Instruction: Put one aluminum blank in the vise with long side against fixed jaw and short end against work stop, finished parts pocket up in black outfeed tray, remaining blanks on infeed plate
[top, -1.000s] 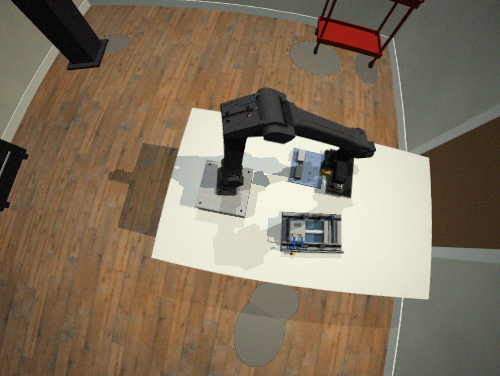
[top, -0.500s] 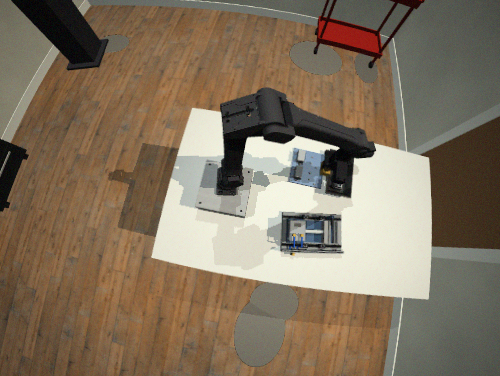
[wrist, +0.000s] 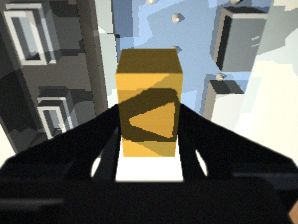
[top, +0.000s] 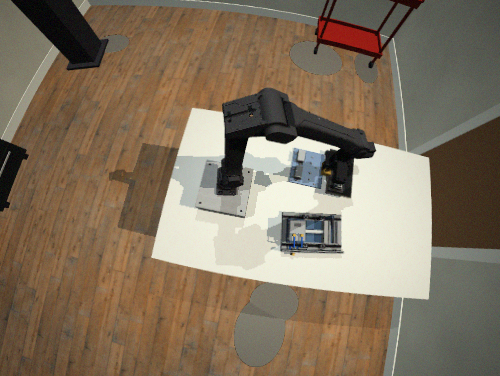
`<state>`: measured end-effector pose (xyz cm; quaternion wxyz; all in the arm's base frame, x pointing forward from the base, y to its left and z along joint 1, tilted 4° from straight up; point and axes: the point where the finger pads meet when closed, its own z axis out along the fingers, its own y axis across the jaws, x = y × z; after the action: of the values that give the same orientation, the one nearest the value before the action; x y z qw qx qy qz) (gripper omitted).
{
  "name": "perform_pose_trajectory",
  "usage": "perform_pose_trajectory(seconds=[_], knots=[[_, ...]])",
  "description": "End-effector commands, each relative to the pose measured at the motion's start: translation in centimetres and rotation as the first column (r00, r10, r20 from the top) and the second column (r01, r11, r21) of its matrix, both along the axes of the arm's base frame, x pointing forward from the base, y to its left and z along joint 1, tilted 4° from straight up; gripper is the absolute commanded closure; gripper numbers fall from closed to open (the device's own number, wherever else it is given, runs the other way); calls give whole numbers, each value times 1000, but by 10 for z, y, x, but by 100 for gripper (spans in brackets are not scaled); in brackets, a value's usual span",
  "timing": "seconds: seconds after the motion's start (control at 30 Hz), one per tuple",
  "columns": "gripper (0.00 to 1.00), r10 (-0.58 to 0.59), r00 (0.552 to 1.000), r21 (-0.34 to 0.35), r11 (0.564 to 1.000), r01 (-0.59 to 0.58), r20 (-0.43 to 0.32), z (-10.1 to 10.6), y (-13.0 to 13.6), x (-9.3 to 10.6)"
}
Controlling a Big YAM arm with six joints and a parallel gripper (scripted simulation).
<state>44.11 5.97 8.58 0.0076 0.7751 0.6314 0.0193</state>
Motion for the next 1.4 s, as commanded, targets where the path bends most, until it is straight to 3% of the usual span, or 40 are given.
perform_pose_trajectory(seconds=[0.0,0.43,0.63,0.93,1.37], knots=[[100,-2,996,11,1000,1,86,22,8,31],[100,-2,999,6,1000,2,51,-16,7,16],[100,-2,998,8,1000,2,61,-21,8,23],[100,-3,999,6,1000,3,45,-48,7,19],[100,-4,998,9,1000,3,65,-60,8,24]])
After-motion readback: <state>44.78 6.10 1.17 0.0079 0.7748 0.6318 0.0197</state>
